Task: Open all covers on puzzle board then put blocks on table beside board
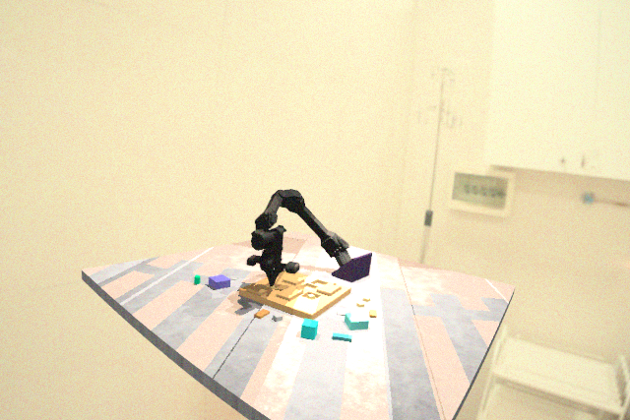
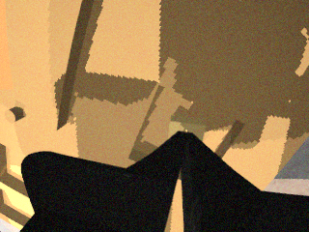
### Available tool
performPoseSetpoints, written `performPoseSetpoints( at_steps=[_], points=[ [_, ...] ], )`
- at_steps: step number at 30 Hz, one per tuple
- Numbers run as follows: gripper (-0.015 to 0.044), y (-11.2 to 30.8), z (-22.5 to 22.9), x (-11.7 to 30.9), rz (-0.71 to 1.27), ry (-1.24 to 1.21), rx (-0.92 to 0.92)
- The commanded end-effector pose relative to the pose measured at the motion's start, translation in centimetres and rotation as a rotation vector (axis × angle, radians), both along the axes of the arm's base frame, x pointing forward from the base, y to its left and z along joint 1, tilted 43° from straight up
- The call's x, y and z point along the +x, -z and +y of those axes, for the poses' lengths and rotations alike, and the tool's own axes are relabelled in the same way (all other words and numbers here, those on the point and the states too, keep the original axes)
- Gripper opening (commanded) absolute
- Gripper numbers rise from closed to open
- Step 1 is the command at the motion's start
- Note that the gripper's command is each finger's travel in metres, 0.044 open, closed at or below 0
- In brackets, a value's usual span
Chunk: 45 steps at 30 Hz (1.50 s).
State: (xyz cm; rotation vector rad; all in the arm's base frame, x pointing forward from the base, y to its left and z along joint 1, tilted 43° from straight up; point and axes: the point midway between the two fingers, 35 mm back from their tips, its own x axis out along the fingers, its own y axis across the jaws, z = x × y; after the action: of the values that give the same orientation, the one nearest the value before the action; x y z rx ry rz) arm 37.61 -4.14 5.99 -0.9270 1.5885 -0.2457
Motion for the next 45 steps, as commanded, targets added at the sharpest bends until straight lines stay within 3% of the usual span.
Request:
performPoseSetpoints(
  at_steps=[1,26,30,41,42,45],
  points=[
    [0.0000,0.1,0.0,-0.2,0.004,0.002,-0.001],
    [0.0000,-0.5,0.4,0.0,-0.021,0.026,0.001],
    [0.0000,-0.6,0.5,0.0,-0.201,0.223,0.011],
    [0.0000,-1.0,0.8,-0.1,-0.924,1.014,0.050],
    [0.0026,-0.5,0.3,-0.2,-0.498,0.558,0.021],
    [0.0105,-0.9,0.6,-0.2,-0.539,0.602,0.024]
  ],
)
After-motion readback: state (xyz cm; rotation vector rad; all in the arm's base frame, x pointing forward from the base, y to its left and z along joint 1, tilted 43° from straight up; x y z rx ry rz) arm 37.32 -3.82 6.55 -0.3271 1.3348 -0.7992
